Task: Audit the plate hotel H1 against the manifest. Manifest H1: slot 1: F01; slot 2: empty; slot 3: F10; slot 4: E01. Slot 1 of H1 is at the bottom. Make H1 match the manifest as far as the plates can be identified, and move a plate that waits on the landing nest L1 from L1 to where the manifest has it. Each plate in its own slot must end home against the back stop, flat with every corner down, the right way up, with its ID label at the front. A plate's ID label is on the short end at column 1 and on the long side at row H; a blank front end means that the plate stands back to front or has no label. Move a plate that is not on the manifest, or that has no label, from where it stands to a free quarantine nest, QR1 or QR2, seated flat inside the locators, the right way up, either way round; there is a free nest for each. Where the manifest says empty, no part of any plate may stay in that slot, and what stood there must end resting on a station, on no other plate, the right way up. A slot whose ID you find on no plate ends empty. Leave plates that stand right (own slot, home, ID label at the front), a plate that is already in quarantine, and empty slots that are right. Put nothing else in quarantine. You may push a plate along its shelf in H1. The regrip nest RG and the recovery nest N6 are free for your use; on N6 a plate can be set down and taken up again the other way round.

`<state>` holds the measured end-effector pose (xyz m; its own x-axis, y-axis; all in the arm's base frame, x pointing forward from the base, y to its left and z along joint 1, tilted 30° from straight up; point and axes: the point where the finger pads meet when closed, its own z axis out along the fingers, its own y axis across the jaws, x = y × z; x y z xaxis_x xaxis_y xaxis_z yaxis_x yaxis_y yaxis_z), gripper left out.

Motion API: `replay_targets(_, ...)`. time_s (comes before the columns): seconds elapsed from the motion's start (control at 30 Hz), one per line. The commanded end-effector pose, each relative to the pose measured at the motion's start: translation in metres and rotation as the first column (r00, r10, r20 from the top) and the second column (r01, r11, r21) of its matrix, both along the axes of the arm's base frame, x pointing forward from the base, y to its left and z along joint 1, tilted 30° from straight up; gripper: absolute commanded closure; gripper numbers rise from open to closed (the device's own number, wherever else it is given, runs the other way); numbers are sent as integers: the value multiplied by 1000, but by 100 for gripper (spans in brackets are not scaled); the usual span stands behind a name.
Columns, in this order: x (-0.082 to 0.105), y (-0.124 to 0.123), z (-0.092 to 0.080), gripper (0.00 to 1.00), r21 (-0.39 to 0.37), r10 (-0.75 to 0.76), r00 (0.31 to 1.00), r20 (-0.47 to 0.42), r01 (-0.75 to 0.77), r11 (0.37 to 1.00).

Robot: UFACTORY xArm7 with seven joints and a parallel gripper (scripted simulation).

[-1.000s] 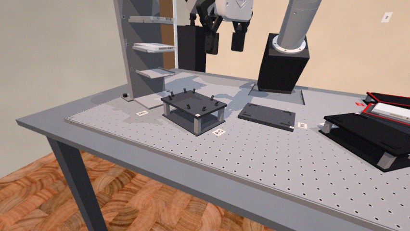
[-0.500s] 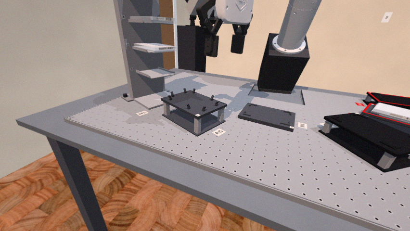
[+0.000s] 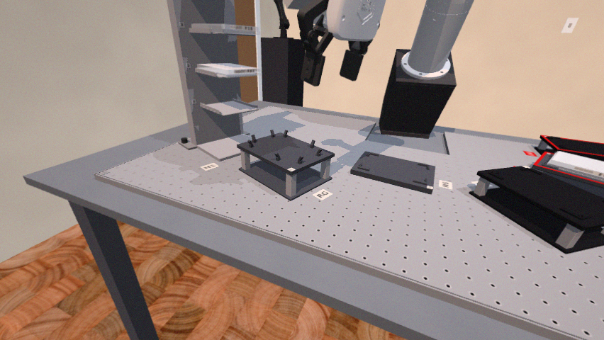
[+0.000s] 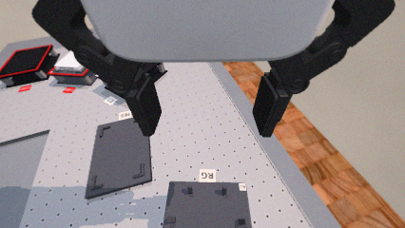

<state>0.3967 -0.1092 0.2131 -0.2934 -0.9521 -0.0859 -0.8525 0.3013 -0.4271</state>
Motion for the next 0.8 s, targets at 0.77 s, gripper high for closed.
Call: replay_targets(0.77,1,0,2,0,-378,-212,973,-90,163,911)
